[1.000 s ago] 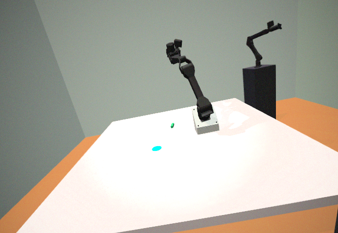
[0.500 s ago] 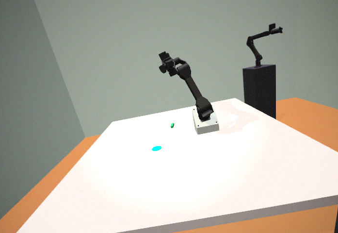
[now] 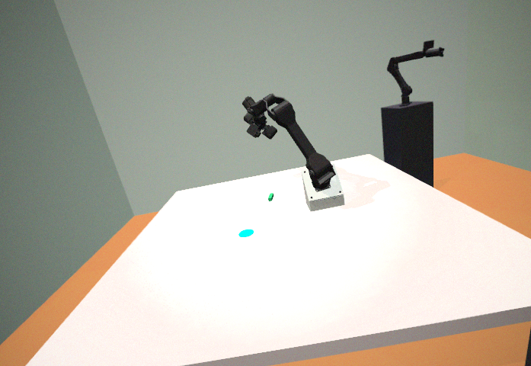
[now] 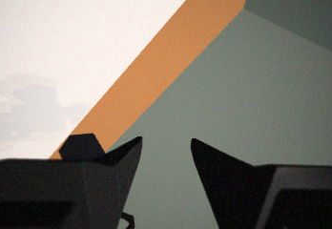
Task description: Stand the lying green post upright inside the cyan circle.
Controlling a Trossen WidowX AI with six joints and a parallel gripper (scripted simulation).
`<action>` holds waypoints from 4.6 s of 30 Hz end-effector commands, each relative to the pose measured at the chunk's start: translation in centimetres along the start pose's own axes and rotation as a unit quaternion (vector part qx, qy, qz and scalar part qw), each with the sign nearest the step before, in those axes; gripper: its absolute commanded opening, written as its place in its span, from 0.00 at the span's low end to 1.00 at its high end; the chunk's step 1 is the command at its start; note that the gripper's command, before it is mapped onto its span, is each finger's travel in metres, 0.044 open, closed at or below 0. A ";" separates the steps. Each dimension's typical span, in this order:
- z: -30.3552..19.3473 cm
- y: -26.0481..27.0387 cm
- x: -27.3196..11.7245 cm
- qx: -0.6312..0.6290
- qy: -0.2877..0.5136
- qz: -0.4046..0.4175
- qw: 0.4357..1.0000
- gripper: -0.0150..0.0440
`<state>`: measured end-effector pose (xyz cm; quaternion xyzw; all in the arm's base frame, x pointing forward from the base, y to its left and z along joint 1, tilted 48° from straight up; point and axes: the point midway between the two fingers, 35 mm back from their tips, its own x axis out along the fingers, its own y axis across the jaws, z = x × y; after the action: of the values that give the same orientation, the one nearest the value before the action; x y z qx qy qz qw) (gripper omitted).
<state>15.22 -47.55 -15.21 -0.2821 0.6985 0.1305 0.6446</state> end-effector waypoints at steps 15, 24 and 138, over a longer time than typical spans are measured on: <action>14.1 12.6 -6.2 -0.222 -0.281 0.188 0.915 0.65; 18.6 18.1 -11.8 -0.270 -0.410 0.250 0.835 0.65; 24.9 16.6 -19.0 -0.087 -0.351 0.332 0.871 0.29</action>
<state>25.97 -16.79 -3.82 -0.0450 0.4506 0.5009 0.7376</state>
